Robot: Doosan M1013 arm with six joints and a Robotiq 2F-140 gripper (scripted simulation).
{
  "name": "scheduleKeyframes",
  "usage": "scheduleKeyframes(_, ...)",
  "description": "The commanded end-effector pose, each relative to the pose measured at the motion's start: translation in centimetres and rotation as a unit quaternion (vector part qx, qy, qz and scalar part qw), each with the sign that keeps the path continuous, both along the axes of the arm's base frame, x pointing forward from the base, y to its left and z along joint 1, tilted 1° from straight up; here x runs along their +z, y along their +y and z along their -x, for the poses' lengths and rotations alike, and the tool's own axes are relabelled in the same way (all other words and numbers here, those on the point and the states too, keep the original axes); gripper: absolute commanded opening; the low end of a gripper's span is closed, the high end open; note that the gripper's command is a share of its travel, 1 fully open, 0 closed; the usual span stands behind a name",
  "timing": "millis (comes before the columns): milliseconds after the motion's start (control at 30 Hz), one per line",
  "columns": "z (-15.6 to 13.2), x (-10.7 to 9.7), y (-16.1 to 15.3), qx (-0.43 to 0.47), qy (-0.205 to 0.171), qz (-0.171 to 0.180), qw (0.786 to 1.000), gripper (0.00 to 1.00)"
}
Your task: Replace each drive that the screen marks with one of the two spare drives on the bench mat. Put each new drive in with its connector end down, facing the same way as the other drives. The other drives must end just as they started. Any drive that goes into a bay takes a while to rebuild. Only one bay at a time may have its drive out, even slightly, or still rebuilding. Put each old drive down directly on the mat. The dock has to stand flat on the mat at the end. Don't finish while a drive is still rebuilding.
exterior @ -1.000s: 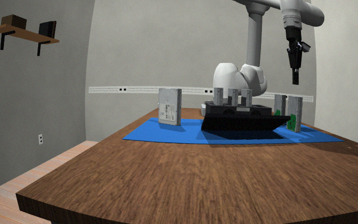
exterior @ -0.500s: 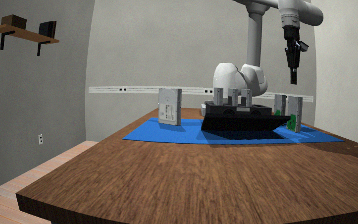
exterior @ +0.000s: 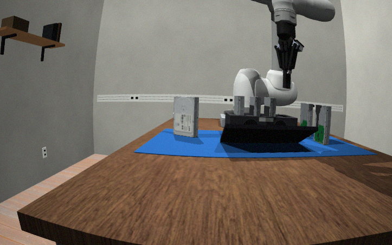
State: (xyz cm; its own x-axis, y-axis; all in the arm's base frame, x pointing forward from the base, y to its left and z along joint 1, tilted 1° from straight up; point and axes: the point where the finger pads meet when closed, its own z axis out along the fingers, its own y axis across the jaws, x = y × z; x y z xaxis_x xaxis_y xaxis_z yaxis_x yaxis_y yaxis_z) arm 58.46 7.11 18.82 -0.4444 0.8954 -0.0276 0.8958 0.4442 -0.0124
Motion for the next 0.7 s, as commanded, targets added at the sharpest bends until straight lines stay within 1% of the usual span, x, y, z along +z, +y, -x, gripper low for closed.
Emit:
scheduleKeyframes(0, 0.5, 0.1, -4.6, 0.096, 0.002, -0.019, 0.995, 0.10)
scheduleKeyframes(33, 1.2, 0.0, -8.0, 0.121, 0.002, -0.019, 0.992, 0.10)
scheduleKeyframes(133, 2.4, 0.0, -11.0, 0.181, 0.003, -0.019, 0.983, 0.10)
scheduleKeyframes(233, 3.7, -0.1, -14.5, 0.223, 0.003, -0.019, 0.975, 0.10)
scheduleKeyframes(333, 5.1, -0.2, -17.9, 0.245, 0.004, -0.019, 0.969, 0.10)
scheduleKeyframes(467, 7.0, -0.2, -22.7, 0.251, 0.004, -0.019, 0.968, 0.10)
scheduleKeyframes(500, 7.4, -0.2, -23.9, 0.251, 0.004, -0.019, 0.968, 0.89)
scheduleKeyframes(567, 7.4, -0.2, -23.9, 0.251, 0.004, -0.019, 0.968, 0.89)
scheduleKeyframes(600, 8.7, -0.3, -27.4, 0.251, 0.004, -0.019, 0.968, 0.89)
scheduleKeyframes(667, 9.5, -0.3, -29.4, 0.251, 0.004, -0.019, 0.968, 0.89)
